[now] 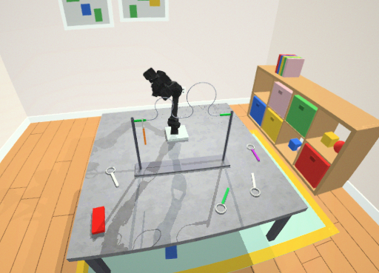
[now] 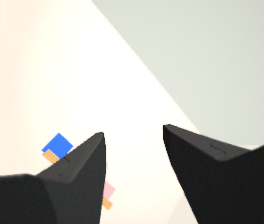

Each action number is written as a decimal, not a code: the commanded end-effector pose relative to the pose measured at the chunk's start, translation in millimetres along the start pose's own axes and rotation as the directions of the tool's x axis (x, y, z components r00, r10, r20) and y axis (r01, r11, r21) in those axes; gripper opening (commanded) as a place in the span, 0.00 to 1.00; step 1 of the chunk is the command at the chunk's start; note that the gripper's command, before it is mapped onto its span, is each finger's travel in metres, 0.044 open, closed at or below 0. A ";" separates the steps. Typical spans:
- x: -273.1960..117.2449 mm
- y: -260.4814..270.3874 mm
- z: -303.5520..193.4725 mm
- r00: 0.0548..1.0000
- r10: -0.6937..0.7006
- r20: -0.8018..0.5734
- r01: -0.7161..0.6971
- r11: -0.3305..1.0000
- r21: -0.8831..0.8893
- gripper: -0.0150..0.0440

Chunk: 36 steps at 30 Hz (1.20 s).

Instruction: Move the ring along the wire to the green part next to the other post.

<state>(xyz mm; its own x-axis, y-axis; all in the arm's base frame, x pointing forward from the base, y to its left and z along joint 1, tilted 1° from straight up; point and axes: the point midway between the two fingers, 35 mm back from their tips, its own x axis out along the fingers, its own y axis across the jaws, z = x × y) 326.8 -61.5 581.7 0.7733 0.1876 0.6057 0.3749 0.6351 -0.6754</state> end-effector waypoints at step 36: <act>-321.6 170.3 -225.9 0.800 0.438 -0.409 0.069 0.610 0.789 0.53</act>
<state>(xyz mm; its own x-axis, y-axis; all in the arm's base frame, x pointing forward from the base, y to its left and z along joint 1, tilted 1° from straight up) 267.9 -193.5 194.7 0.9946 0.0976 0.0351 -0.0924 0.9875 -0.1275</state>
